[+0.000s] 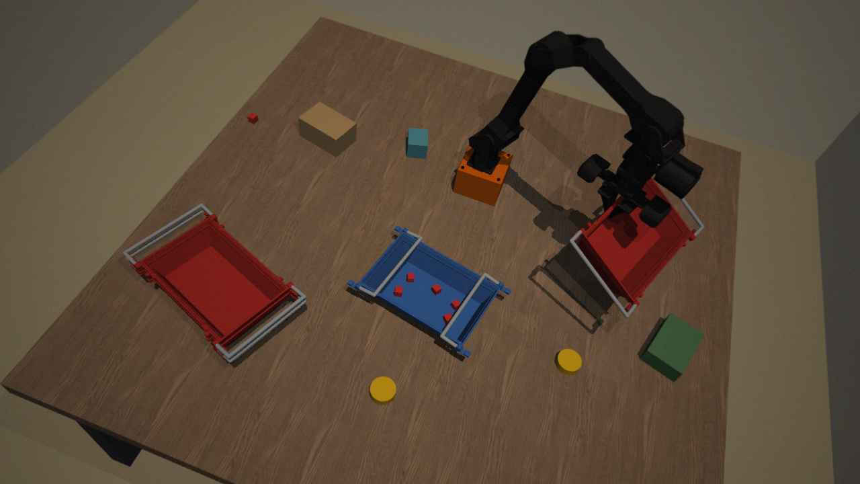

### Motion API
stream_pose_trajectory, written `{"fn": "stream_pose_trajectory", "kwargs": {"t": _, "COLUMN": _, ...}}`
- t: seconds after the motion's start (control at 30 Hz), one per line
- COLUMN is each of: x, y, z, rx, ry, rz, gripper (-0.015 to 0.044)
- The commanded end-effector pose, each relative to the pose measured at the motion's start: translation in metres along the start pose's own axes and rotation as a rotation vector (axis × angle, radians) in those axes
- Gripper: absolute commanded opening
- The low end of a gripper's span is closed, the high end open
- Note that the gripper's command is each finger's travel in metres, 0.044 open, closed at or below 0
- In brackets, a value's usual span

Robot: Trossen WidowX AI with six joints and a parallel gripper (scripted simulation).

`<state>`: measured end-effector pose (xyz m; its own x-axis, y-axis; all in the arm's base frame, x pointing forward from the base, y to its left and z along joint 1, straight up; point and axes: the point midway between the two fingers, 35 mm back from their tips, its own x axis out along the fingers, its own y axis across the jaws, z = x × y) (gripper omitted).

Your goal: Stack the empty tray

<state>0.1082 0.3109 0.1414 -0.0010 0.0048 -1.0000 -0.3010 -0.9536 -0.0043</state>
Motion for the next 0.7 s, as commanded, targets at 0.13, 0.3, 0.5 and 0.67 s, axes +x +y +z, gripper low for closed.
{"fn": "stream_pose_trajectory", "kwargs": {"t": 0.13, "x": -0.004, "y": 0.0, "z": -0.03, "rx": 0.117, "ry": 0.003, "rz": -0.015, "gripper": 0.0}}
{"fn": "stream_pose_trajectory", "kwargs": {"t": 0.3, "x": -0.004, "y": 0.003, "z": -0.05, "rx": 0.191, "ry": 0.004, "rz": -0.015, "gripper": 0.0}}
{"fn": "stream_pose_trajectory", "kwargs": {"t": 0.5, "x": -0.004, "y": 0.008, "z": -0.073, "rx": 0.279, "ry": 0.006, "rz": -0.016, "gripper": 0.0}}
{"fn": "stream_pose_trajectory", "kwargs": {"t": 0.67, "x": -0.004, "y": 0.013, "z": -0.092, "rx": 0.353, "ry": 0.007, "rz": -0.016, "gripper": 0.0}}
